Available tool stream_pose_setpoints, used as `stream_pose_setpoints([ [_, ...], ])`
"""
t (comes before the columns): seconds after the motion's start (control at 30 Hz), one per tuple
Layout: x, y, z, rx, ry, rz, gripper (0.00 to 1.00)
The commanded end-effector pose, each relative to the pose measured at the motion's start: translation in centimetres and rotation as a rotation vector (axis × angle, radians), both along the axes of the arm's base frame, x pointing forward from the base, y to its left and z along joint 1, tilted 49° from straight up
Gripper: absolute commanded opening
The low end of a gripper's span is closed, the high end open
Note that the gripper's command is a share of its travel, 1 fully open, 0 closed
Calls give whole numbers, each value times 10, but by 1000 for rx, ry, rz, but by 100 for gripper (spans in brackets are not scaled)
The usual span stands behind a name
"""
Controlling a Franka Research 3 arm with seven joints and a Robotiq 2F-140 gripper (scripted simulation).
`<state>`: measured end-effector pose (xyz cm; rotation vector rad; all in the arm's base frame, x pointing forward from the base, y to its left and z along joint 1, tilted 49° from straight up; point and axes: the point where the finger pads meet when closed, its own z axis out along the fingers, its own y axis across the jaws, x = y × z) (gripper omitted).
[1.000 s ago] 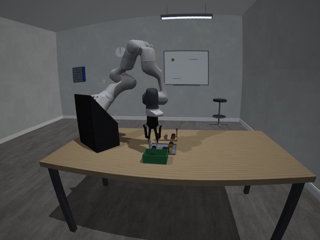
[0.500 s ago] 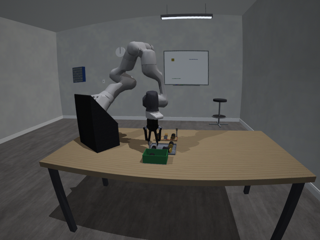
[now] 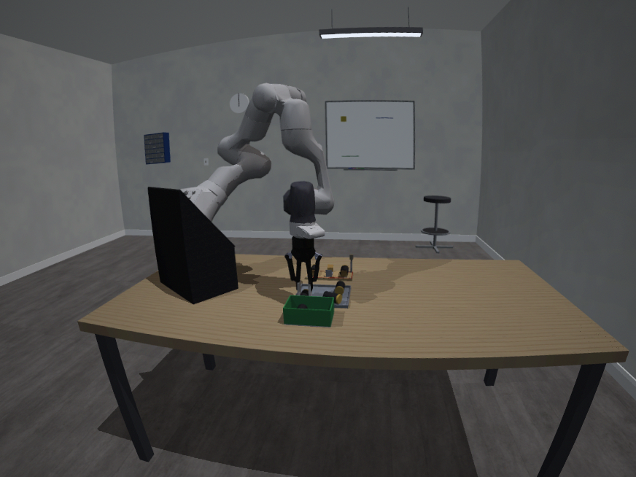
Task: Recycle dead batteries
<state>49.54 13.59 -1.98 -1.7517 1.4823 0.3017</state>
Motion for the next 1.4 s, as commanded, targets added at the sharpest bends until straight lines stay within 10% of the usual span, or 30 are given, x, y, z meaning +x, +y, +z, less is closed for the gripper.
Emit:
stream_pose_setpoints([
  [0.0,2,-1,-1,-6,-6,1,16],
  [1.37,-12,-32,28,-6,-6,1,16],
])
